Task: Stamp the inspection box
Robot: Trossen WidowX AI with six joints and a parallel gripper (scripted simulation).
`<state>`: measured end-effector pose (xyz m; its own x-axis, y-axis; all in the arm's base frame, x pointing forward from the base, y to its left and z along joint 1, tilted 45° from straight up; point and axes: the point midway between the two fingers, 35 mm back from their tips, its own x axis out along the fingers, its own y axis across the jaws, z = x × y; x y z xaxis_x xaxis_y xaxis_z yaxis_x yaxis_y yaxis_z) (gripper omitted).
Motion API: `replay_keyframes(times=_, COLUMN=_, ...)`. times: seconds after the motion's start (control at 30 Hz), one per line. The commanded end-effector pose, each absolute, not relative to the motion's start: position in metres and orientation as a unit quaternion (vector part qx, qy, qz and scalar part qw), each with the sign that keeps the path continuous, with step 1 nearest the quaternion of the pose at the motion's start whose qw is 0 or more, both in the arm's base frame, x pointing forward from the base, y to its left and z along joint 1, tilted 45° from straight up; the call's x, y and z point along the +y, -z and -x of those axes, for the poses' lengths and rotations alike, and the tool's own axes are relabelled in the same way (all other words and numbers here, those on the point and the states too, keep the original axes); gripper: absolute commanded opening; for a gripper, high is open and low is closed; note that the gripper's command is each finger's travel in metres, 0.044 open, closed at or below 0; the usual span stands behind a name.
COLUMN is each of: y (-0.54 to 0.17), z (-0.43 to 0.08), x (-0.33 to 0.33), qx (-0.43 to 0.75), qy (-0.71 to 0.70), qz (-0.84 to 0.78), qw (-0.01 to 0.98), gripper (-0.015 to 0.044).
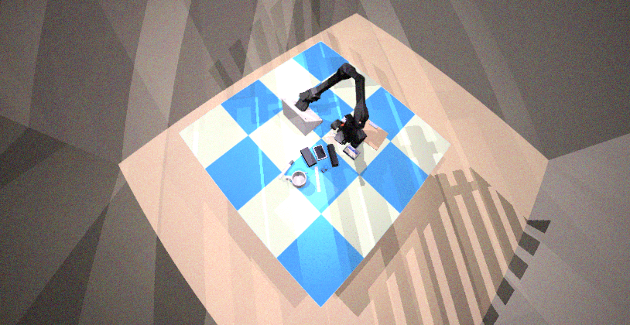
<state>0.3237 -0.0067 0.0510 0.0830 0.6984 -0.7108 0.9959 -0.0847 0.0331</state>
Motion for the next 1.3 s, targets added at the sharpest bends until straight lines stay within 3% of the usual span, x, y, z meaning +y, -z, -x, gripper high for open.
replay_keyframes(times=0.0, y=-0.044, z=-0.34, x=-0.018, qx=0.618, qy=0.273, qz=-0.683, qw=0.276, gripper=0.0)
replay_keyframes(times=0.53, y=-0.011, z=-0.386, x=-0.051, qx=0.618, qy=0.271, qz=-0.683, qw=0.278, gripper=0.0)
replay_keyframes(times=1.27, y=0.009, z=-0.391, x=-0.035, qx=0.618, qy=0.271, qz=-0.683, qw=0.279, gripper=0.0)
